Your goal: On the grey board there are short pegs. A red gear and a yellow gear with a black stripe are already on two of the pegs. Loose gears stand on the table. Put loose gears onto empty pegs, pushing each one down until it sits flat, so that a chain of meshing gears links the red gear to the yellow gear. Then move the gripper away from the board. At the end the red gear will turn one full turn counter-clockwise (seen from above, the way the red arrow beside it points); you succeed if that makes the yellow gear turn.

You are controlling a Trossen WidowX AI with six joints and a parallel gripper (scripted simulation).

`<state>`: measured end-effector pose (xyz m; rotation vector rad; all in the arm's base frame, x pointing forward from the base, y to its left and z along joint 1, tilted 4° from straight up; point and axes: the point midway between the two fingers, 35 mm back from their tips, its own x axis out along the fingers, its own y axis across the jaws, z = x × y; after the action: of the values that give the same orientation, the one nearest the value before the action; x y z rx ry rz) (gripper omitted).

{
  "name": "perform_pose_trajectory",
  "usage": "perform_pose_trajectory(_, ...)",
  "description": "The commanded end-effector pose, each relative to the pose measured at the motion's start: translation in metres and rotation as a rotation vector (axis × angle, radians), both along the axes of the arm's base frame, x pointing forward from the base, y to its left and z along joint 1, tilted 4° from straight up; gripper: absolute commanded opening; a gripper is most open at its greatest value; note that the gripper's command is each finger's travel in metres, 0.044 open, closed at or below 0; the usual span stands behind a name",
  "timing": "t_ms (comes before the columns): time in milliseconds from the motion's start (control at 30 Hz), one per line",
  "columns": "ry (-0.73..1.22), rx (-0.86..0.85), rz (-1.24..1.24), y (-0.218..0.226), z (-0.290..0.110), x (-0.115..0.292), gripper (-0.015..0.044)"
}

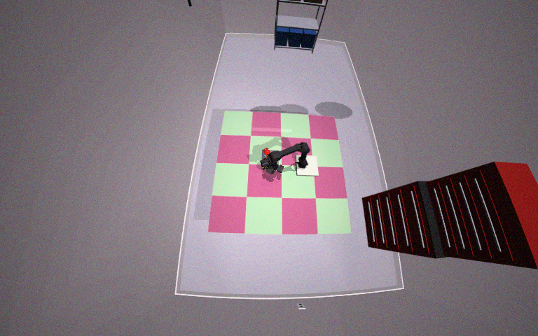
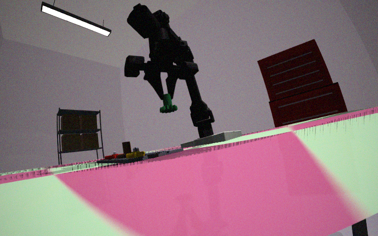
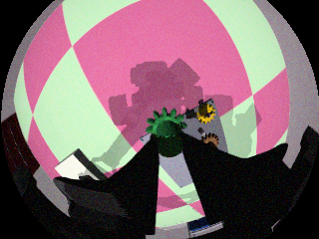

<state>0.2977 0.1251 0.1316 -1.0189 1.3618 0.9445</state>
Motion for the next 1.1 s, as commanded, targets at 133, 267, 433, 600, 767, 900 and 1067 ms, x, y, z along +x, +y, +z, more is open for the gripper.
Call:
perform_pose_trajectory(133,0.006,-0.01,0.01,-0.015,-0.01,0.013,0.0)
perform_pose_trajectory(267,0.005,-0.01,0.012,-0.023,-0.014,0.02,0.0)
perform_pose_trajectory(433,0.005,-0.011,0.016,-0.034,-0.018,0.027,0.0)
perform_pose_trajectory(600,0.004,-0.012,0.019,-0.045,-0.023,0.034,0.0)
perform_pose_trajectory(767,0.003,-0.013,0.023,-0.057,-0.028,0.041,0.0)
perform_pose_trajectory(900,0.003,-0.014,0.026,-0.066,-0.032,0.046,0.0)
perform_pose_trajectory(1067,0.003,-0.015,0.029,-0.079,-0.037,0.052,0.0)
